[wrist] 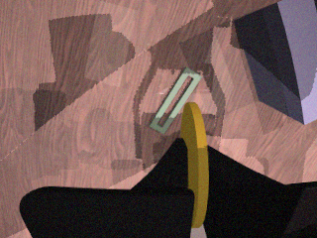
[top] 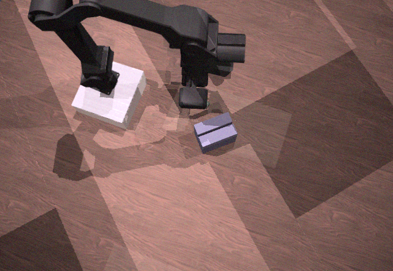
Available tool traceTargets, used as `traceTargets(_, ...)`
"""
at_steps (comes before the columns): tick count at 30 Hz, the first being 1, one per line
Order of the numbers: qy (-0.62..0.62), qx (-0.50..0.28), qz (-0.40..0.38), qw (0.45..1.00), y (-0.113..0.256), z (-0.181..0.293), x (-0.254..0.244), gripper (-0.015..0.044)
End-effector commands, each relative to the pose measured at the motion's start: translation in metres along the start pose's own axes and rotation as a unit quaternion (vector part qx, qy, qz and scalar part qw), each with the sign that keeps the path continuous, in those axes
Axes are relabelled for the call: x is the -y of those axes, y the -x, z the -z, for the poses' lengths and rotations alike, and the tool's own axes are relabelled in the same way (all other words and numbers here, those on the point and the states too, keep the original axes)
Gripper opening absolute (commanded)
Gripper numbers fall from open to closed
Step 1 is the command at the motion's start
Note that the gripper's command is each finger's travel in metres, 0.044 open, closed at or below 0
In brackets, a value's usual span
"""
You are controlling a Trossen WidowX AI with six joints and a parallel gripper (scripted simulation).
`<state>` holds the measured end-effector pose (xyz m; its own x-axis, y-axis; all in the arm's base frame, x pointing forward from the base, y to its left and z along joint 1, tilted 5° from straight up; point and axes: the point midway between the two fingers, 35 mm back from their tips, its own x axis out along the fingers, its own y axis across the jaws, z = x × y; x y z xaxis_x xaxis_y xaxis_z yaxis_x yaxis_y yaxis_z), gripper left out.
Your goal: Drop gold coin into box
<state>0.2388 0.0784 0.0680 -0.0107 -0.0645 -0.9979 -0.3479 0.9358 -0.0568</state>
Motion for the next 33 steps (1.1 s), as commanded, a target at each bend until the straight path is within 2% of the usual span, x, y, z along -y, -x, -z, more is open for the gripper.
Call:
traceTargets(1,0.057,-0.002,0.001,0.998,0.000,0.000,0.000,0.0000)
traceTargets(11,0.213,-0.002,0.001,0.977,0.000,0.000,-0.001,0.0000)
traceTargets(33,0.216,0.000,0.002,0.976,0.003,-0.024,0.033,0.0000)
